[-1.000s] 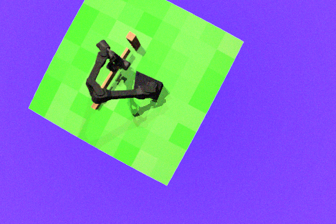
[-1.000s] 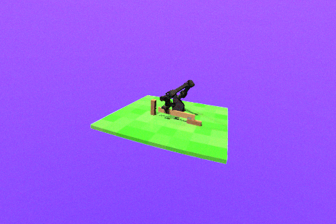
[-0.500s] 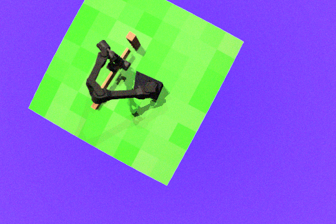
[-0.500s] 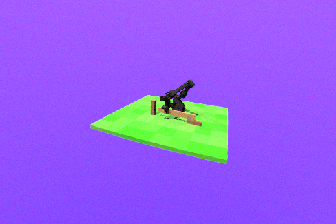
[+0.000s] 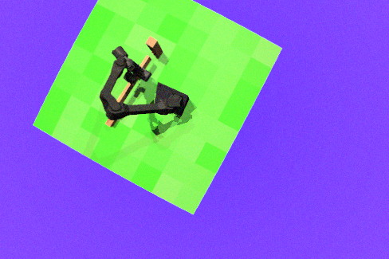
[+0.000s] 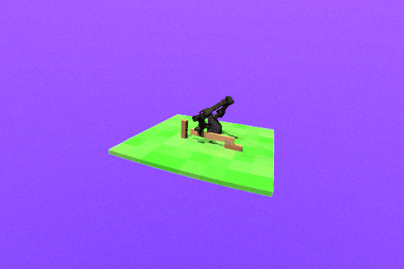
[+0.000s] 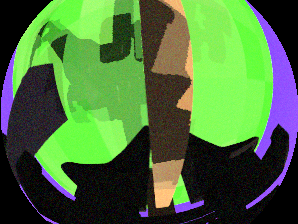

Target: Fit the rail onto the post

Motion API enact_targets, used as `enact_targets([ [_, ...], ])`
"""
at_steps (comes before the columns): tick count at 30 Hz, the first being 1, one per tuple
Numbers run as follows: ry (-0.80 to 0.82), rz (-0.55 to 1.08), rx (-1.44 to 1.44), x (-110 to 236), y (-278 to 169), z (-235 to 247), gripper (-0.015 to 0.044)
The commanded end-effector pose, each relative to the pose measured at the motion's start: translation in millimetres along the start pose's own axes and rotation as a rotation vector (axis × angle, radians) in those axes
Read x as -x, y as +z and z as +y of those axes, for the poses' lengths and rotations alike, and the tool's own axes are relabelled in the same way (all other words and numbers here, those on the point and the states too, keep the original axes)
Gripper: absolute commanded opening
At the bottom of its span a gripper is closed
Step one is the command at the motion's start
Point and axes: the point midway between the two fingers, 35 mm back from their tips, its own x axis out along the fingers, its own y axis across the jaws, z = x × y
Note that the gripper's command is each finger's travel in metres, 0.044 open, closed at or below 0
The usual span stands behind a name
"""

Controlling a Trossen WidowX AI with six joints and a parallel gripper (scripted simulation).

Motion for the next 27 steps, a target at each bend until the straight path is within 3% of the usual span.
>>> enact_targets([
  [1,-0.002,-0.001,-0.001,-0.2,-0.4,-0.1,0.0],
  [27,-0.002,0.0,-0.001,2.7,-7.8,-0.7,0.0],
])
